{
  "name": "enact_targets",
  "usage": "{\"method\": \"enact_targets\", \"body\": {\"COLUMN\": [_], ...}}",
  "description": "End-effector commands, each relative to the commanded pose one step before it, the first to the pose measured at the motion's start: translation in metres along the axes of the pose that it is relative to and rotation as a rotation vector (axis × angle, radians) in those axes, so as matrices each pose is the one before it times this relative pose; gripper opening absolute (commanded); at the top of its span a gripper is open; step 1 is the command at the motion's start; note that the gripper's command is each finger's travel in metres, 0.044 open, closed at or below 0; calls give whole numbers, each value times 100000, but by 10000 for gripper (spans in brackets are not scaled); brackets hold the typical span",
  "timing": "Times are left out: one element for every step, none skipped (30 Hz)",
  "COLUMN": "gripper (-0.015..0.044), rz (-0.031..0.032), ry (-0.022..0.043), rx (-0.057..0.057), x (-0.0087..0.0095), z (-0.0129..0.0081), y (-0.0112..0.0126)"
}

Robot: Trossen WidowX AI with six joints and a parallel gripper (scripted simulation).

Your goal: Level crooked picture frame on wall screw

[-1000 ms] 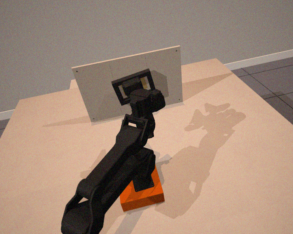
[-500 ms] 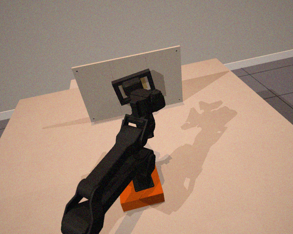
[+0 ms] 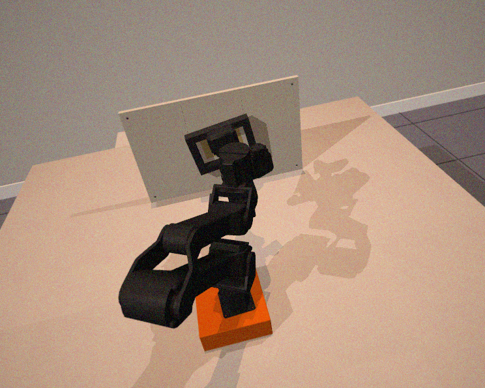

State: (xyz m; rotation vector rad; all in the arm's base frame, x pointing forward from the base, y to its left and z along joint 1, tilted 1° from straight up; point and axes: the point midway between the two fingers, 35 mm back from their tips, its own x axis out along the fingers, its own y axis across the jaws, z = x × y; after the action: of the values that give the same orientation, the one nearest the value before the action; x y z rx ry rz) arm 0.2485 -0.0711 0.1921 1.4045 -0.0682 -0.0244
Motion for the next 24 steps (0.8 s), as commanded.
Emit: {"method": "enact_targets", "body": {"gripper": [260, 260, 260, 260, 260, 260, 260, 260, 260, 260, 260, 260, 260, 260, 260, 260, 260, 260, 260, 260, 260, 260, 260, 260], "rz": [-759, 23, 16, 8, 3, 0, 16, 30, 23, 8, 0, 0, 0, 0, 0, 0, 10, 18, 27, 36, 42, 48, 54, 58], "ry": [-381, -44, -36, -21, -7, 0, -3, -5, -4, -1, 0, 0, 0, 0, 0, 0, -1, -3, -4, -6, -6, -7, -8, -9], "rx": [931, 42, 36, 22, 7, 0, 13, 27, 22, 8, 0, 0, 0, 0, 0, 0, 0, 0, 0, 1, 1, 2, 3, 4], "x": [1053, 313, 239, 135, 44, 0, 174, 353, 281, 94, 0, 0, 0, 0, 0, 0, 119, 220, 329, 452, 525, 605, 684, 740], "z": [-432, -171, -158, -101, -35, 0, -88, -190, -161, -56, 0, 0, 0, 0, 0, 0, 17, 30, 41, 50, 49, 44, 34, 18], "y": [-1364, -325, -271, -163, -55, 0, 17, 30, 18, 5, 0, 0, 0, 0, 0, 0, 37, 65, 90, 108, 103, 92, 70, 37]}}
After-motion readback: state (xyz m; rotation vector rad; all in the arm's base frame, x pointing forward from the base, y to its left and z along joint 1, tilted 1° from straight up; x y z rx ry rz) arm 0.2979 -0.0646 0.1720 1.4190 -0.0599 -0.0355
